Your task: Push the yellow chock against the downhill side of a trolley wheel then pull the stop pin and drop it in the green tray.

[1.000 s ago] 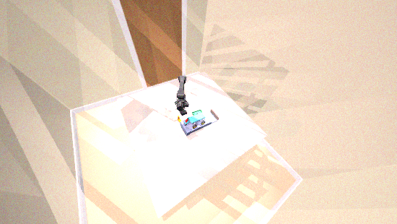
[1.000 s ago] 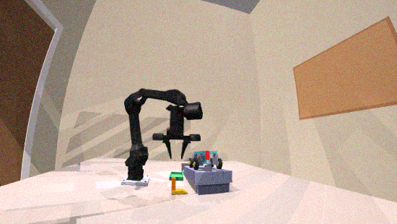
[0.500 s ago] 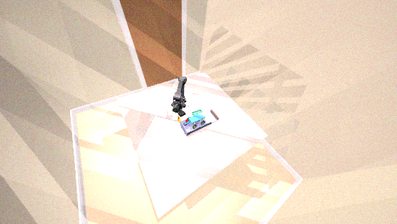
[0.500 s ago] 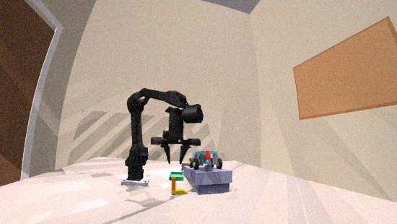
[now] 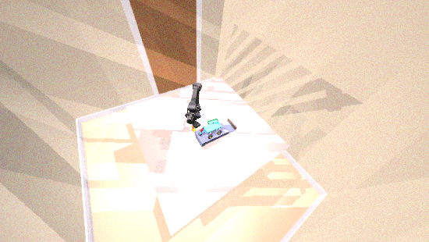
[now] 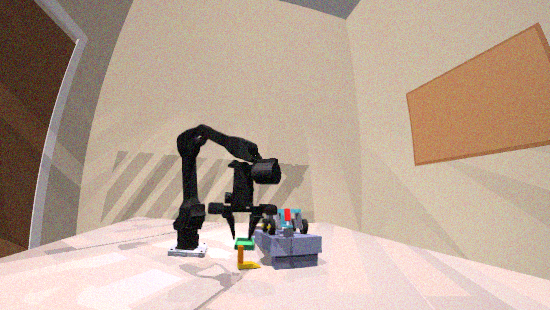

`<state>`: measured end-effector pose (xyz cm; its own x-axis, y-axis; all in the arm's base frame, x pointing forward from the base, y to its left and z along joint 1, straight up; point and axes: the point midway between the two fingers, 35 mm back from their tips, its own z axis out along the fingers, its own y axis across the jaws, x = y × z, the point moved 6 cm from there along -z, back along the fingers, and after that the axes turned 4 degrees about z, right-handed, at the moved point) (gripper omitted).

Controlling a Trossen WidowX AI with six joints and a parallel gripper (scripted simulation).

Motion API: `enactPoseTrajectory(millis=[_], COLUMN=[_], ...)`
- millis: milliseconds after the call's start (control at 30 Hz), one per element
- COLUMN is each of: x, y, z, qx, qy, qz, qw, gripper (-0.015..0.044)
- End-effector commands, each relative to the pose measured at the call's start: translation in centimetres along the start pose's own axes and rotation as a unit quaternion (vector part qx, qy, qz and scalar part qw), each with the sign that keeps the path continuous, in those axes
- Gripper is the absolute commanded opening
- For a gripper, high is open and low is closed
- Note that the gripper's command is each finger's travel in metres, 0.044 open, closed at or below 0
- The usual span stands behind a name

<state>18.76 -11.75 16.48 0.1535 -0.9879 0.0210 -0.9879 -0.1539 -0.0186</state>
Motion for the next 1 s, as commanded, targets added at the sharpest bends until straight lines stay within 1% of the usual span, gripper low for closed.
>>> enactPoseTrajectory(millis=[0,533,967], x=[-0.1,-0.2,-0.2], y=[0.1,0.1,0.1], z=[0.7,3.1,3.7], qx=[-0.002,-0.002,-0.002], qy=[-0.004,-0.004,-0.004], qz=[-0.002,-0.002,-0.002], qw=[1.0,1.0,1.0], gripper=[0.019,0.019,0.019])
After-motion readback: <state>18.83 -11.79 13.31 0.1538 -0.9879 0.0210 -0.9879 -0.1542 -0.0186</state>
